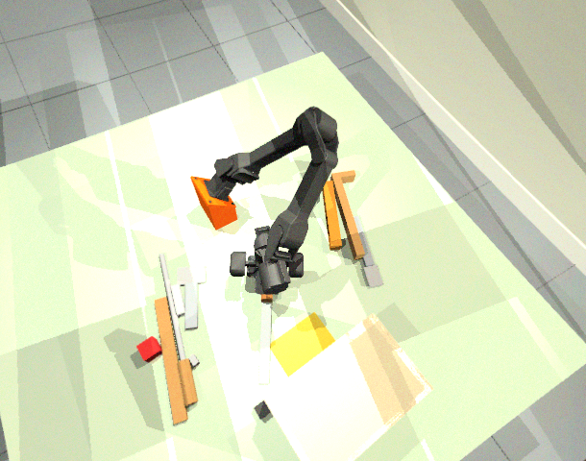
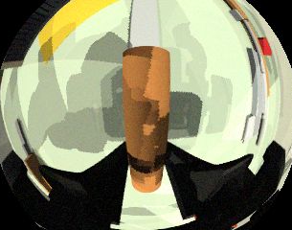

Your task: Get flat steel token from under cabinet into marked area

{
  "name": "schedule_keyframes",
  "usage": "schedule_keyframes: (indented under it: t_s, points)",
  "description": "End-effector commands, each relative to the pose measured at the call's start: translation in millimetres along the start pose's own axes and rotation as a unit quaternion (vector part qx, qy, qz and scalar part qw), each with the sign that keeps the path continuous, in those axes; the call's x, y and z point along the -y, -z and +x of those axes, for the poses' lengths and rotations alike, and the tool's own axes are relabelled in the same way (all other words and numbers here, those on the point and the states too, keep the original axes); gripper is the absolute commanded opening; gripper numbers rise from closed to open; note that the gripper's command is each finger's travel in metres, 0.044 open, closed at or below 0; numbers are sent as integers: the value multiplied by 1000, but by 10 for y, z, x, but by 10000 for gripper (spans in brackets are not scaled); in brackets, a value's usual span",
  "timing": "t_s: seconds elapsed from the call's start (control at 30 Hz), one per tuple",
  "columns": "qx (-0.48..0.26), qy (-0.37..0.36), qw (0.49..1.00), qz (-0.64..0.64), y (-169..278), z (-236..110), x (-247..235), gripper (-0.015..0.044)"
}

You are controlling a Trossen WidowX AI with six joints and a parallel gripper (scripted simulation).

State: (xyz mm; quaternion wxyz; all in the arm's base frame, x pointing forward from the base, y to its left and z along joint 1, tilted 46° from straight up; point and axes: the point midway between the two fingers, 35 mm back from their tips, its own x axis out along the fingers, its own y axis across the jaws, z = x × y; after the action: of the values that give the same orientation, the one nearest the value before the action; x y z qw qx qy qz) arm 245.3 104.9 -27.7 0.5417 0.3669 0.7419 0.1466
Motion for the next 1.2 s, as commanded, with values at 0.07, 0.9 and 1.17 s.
schedule_keyframes:
  t_s: [0.07, 0.9, 1.17]
  points:
    - [1, -2, 1000, -1, 50, -9, -55, 0]
    - [1, -2, 1000, 0, 227, -8, -241, 0]
    - [1, -2, 1000, 0, 285, -8, -300, 0]
